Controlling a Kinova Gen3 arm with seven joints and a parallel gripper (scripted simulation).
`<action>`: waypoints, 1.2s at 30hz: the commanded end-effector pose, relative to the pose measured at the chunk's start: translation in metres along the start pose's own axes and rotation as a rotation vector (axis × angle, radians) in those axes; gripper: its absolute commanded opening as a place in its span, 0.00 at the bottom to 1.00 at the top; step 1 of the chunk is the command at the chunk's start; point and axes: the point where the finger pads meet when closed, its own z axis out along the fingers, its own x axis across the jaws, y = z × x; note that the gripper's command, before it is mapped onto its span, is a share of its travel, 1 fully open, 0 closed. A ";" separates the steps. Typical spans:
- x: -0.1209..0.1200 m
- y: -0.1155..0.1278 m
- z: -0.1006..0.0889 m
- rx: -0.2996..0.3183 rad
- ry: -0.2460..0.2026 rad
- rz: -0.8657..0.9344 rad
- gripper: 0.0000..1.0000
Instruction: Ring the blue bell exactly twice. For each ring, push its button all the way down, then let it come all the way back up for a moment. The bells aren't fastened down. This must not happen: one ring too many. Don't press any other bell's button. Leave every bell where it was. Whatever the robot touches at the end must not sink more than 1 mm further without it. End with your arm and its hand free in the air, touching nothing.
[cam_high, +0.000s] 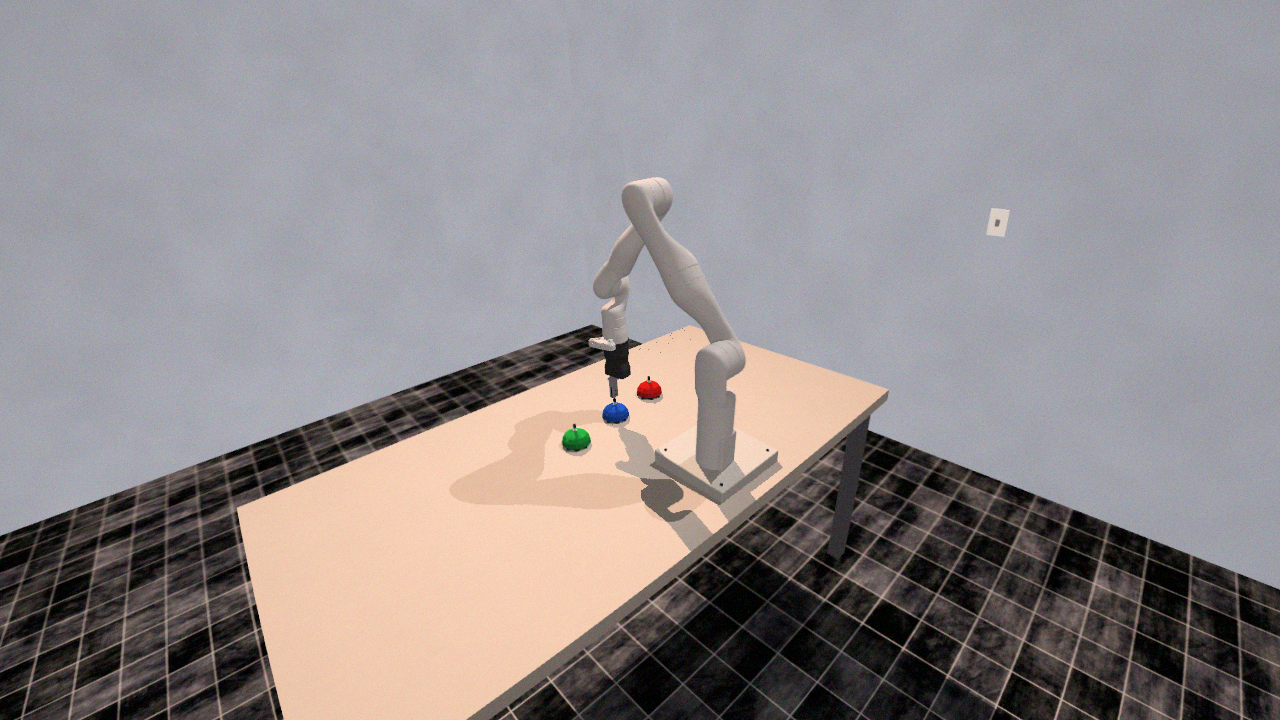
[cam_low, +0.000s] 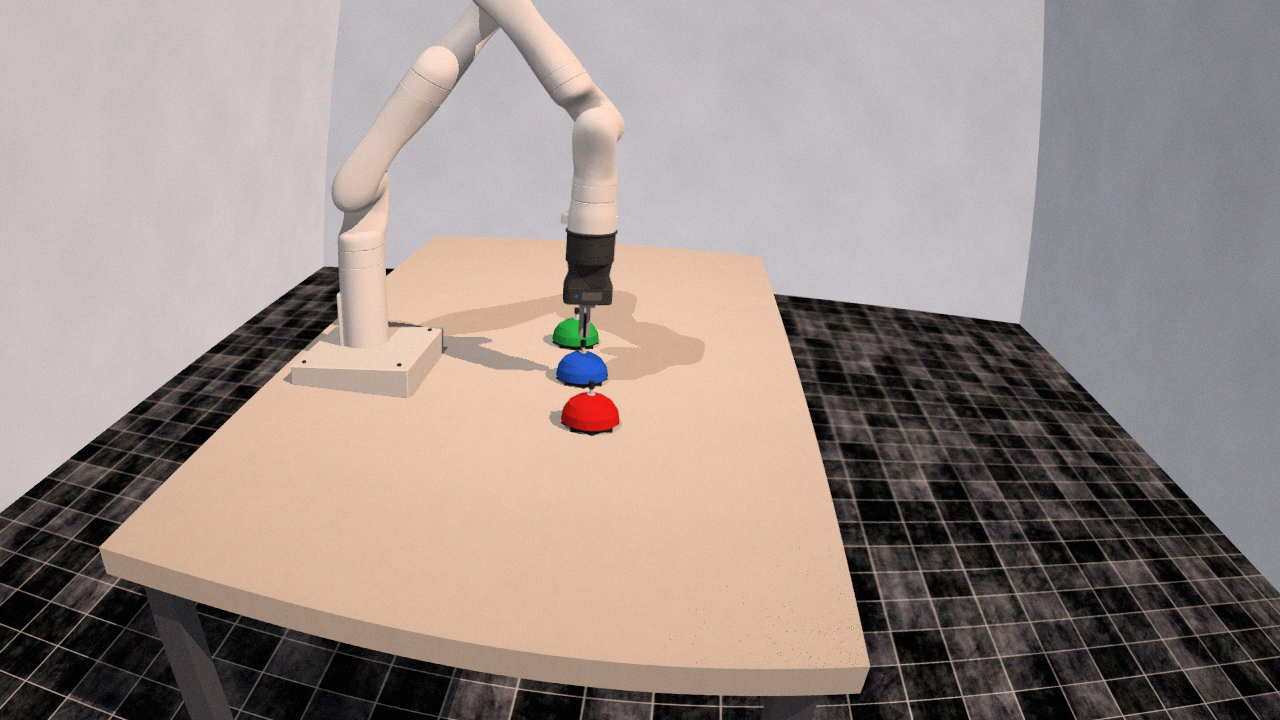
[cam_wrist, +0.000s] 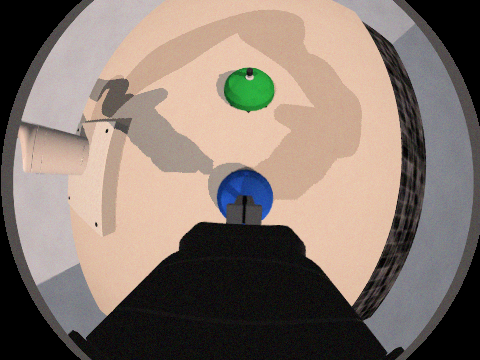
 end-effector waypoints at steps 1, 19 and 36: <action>0.001 0.000 -0.001 0.000 0.002 0.000 0.17; 0.001 0.000 0.009 0.000 0.002 0.000 0.17; 0.001 0.000 0.009 0.000 0.002 0.000 0.17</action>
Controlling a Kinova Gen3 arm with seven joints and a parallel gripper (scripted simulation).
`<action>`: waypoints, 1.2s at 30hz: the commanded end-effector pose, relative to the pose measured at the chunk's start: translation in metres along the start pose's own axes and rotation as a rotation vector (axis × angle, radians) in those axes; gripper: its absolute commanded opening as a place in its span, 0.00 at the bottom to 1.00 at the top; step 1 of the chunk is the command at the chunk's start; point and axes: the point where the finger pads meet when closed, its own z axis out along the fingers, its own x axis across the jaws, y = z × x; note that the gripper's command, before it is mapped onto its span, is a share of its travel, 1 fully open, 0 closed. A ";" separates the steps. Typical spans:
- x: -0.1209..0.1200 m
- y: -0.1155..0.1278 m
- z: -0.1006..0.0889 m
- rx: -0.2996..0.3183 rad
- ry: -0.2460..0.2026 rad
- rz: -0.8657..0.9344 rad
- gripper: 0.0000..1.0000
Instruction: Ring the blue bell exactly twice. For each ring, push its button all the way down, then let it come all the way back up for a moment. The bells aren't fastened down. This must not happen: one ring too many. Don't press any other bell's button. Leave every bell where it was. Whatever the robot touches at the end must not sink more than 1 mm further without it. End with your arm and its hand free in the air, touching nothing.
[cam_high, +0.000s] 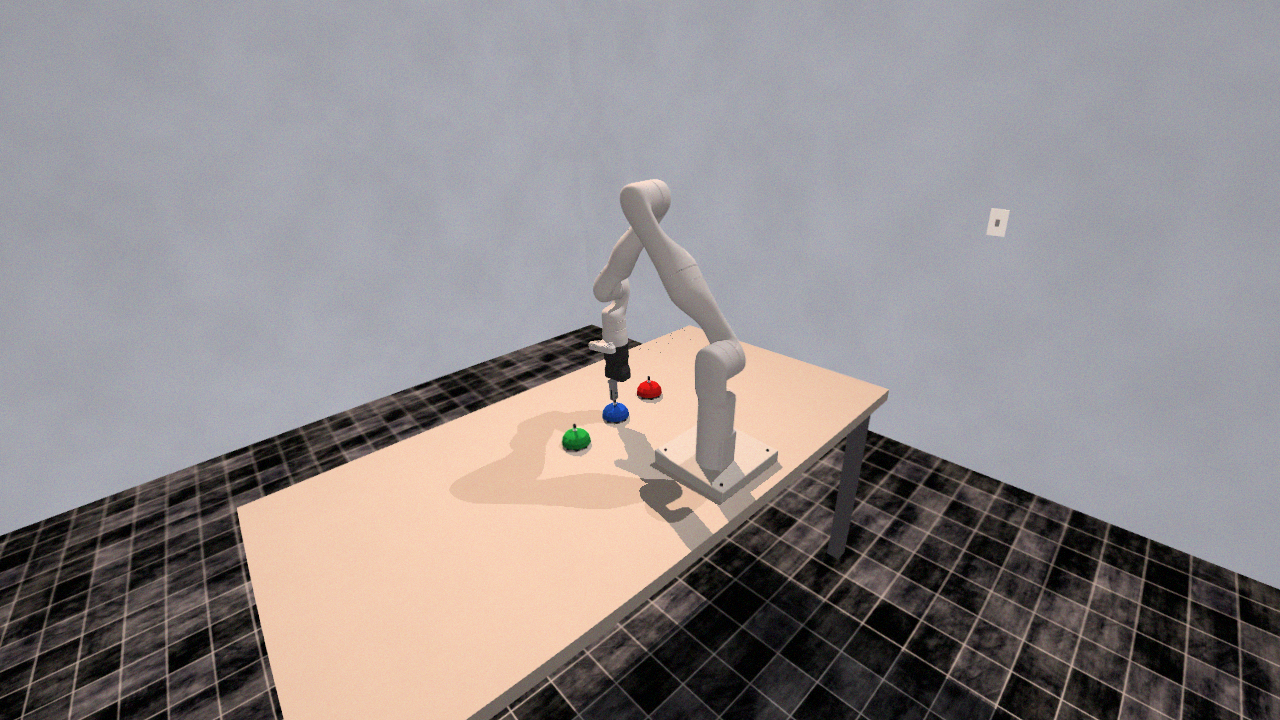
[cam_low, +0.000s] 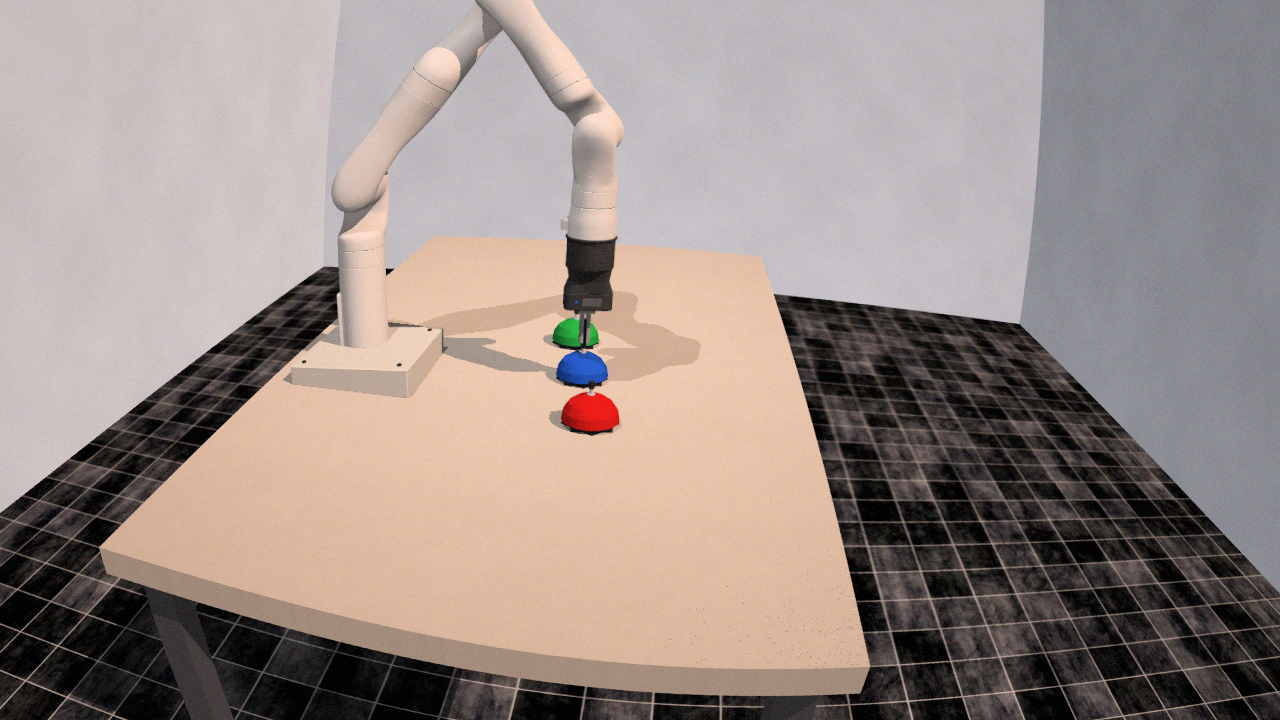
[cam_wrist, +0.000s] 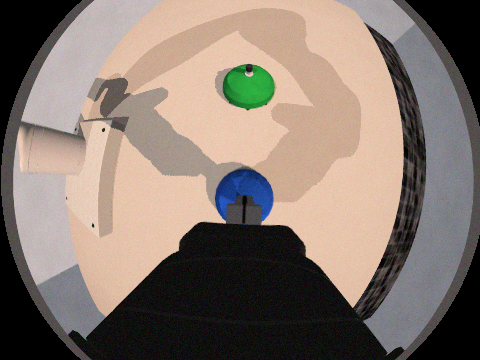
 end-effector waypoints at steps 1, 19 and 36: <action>0.000 0.000 0.000 0.000 0.000 0.000 0.17; 0.000 0.000 0.001 0.000 0.000 0.000 0.17; 0.000 0.000 0.004 0.000 0.000 0.000 0.17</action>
